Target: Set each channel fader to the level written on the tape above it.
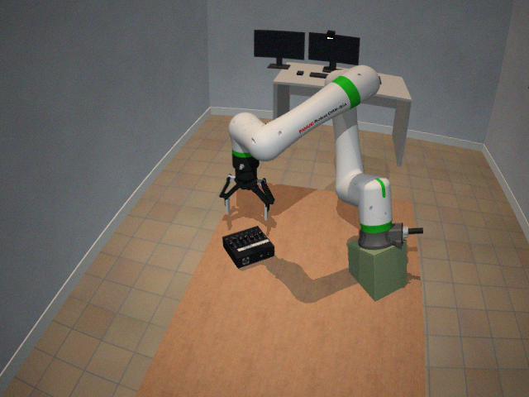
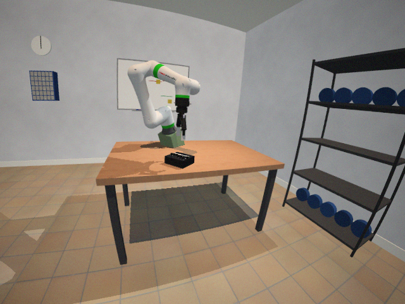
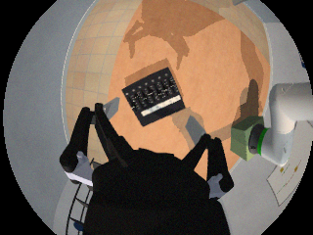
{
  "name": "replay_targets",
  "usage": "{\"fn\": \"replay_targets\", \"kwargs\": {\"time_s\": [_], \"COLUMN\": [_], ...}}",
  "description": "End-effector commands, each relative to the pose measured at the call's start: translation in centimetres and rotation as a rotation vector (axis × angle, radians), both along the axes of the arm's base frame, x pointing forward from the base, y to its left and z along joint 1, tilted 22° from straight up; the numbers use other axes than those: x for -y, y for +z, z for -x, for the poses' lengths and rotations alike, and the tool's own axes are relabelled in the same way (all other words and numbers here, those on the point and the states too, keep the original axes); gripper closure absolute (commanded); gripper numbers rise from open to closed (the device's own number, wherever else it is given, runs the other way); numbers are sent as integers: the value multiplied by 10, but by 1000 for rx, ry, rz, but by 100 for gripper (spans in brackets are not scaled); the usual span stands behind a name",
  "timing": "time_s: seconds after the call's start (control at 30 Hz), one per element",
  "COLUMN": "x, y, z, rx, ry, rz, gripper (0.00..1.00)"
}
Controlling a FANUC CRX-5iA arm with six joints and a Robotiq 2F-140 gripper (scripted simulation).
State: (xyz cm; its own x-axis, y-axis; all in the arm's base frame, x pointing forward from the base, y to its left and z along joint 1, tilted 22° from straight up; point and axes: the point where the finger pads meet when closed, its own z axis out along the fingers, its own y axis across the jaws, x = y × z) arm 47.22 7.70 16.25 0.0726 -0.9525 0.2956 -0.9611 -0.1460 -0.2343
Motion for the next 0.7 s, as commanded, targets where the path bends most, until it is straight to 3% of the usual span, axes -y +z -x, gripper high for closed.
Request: {"fn": "replay_targets", "kwargs": {"time_s": [0.0,0.17,0.37,0.67], "x": [1,3,12,32], "y": [0,-1,-3,-9], "z": [-1,-3,-10,-24], "rx": [11,37,141,237], "ry": [-32,-107,-404,-694], "rz": [-7,-24,-95,-185], "gripper": [0,0,0,0]}}
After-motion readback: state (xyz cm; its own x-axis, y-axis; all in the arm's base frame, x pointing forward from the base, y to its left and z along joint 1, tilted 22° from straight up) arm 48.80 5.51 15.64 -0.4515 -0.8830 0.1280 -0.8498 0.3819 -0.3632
